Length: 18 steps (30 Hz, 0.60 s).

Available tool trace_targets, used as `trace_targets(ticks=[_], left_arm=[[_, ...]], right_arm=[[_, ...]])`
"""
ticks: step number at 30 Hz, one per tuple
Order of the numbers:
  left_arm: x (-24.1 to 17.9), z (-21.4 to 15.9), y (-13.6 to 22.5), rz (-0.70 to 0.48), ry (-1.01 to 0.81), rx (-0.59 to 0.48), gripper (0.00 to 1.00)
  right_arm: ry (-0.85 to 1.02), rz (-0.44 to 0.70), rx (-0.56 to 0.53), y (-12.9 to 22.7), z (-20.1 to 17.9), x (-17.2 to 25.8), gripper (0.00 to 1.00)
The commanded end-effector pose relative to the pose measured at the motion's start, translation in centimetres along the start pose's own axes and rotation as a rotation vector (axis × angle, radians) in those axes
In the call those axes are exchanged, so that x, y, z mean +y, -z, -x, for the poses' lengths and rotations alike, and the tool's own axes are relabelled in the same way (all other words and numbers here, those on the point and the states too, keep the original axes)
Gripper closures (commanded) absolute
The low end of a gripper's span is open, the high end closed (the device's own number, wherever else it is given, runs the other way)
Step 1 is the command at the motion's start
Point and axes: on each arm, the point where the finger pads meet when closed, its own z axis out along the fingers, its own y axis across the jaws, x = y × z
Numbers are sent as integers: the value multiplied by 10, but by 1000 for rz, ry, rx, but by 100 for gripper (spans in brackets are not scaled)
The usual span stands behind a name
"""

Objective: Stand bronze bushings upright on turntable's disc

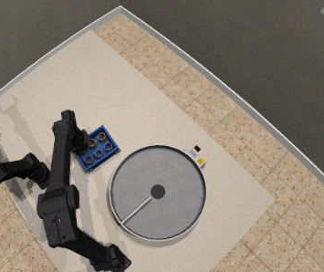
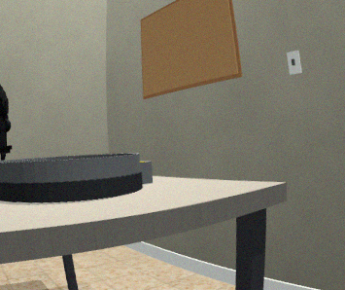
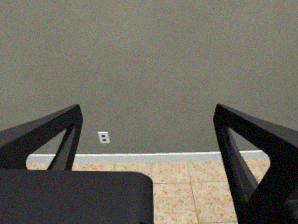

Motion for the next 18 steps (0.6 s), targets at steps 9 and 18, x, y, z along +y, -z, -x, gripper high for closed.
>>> trace_targets(ticks=[9, 18], left_arm=[[4, 19, 7, 8, 14, -44, 0], [4, 19, 7, 8, 14, -44, 0]], right_arm=[[1, -10, -37, 11, 11, -1, 100], [1, -11, -40, 14, 12, -1, 100]])
